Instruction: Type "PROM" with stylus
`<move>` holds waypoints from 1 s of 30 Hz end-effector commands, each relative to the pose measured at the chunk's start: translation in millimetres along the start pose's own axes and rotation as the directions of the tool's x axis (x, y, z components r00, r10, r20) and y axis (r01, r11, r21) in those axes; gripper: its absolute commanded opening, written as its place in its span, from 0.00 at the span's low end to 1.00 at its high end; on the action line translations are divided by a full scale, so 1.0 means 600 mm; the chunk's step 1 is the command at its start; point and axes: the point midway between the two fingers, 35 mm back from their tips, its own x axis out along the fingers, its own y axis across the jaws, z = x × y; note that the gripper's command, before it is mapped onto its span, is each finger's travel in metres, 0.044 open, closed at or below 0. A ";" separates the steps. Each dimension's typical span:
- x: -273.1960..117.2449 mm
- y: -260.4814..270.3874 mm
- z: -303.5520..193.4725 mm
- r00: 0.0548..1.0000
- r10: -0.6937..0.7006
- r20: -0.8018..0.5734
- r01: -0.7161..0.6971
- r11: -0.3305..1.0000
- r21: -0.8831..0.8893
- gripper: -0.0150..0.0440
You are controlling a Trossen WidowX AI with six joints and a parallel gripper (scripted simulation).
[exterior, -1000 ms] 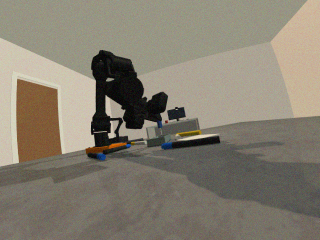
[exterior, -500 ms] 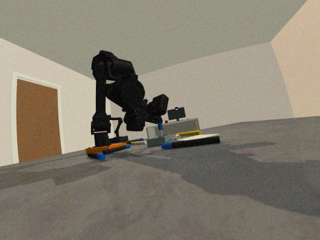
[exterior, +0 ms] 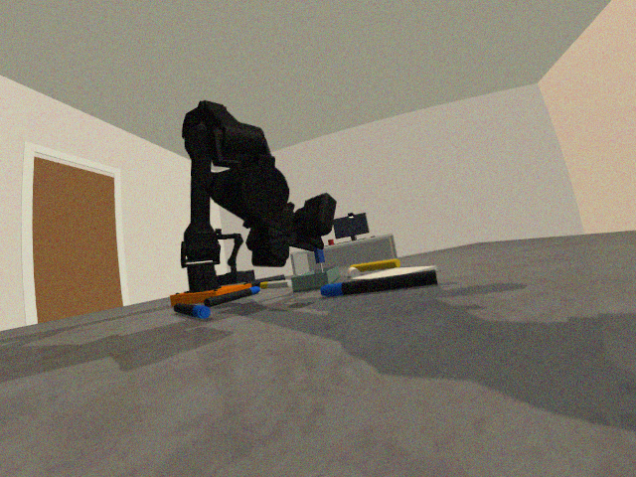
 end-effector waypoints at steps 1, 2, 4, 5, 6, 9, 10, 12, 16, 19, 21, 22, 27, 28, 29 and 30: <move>0.002 0.001 0.002 1.000 0.003 -0.006 -0.003 1.000 0.003 0.39; 0.002 0.001 0.002 1.000 0.003 -0.006 -0.003 1.000 0.003 0.39; 0.003 0.001 0.003 1.000 0.003 -0.006 -0.003 1.000 0.003 0.39; 0.003 0.001 0.004 1.000 0.003 -0.006 -0.003 1.000 0.003 0.39; 0.004 0.001 0.005 1.000 0.003 -0.006 -0.003 1.000 0.003 0.39; 0.004 0.001 0.004 1.000 0.003 -0.006 -0.003 1.000 0.003 0.39; 0.004 0.001 0.004 1.000 0.003 -0.006 -0.003 1.000 0.003 0.39; 0.004 0.001 0.004 1.000 0.003 -0.006 -0.003 1.000 0.003 0.39; 0.003 0.001 0.003 1.000 0.003 -0.006 -0.003 1.000 0.003 0.39; -0.006 0.001 -0.012 1.000 0.003 -0.006 -0.003 1.000 0.003 0.39; -0.015 0.002 -0.027 1.000 0.003 -0.006 -0.003 1.000 0.003 0.39; -0.020 0.002 -0.035 1.000 0.003 -0.006 -0.003 1.000 0.003 0.39; -0.028 0.001 -0.049 1.000 0.003 -0.006 -0.003 1.000 0.003 0.39; -0.028 0.001 -0.049 1.000 0.003 -0.006 -0.003 1.000 0.003 0.39; -0.028 0.001 -0.049 1.000 0.003 -0.006 -0.003 1.000 0.003 0.39; -0.026 0.002 -0.046 1.000 0.005 -0.001 -0.005 1.000 -0.001 0.40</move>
